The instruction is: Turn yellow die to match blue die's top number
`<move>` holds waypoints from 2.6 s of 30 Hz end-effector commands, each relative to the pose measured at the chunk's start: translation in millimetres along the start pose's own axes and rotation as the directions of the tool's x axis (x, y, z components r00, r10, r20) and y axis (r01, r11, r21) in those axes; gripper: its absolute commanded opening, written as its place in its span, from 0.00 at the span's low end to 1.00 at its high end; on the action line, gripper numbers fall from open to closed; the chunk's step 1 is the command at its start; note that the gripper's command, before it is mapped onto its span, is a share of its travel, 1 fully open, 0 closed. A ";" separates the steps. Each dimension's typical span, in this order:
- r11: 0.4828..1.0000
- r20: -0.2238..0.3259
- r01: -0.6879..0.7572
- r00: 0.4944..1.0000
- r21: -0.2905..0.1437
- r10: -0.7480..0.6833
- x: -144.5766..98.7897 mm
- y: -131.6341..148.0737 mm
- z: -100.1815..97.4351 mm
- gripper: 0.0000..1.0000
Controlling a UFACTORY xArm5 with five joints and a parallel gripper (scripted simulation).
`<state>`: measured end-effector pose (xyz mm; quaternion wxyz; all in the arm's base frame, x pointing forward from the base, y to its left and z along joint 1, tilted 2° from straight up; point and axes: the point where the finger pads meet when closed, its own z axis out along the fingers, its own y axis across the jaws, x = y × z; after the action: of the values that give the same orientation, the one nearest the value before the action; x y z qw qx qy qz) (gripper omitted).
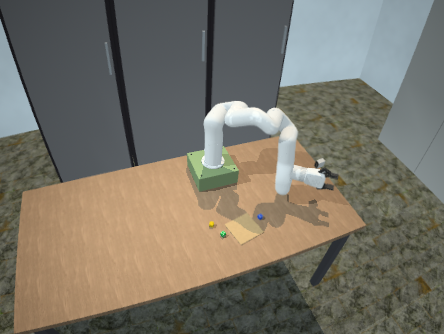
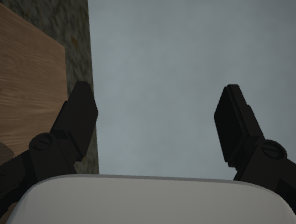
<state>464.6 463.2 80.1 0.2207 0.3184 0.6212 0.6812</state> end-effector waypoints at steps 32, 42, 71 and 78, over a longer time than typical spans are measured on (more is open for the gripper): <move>0.950 0.182 0.154 0.961 0.273 -0.208 -129.5 21.7 4.9 1.00; 0.815 0.245 0.184 0.897 0.549 -0.368 -242.8 35.8 -43.9 1.00; 0.179 0.110 -0.046 0.923 0.983 -0.369 -371.3 45.6 -377.3 1.00; 0.055 0.089 -0.077 0.962 0.995 -0.257 -345.1 42.6 -458.7 1.00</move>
<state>424.9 -87.0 50.4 0.0993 0.4248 0.8995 0.0242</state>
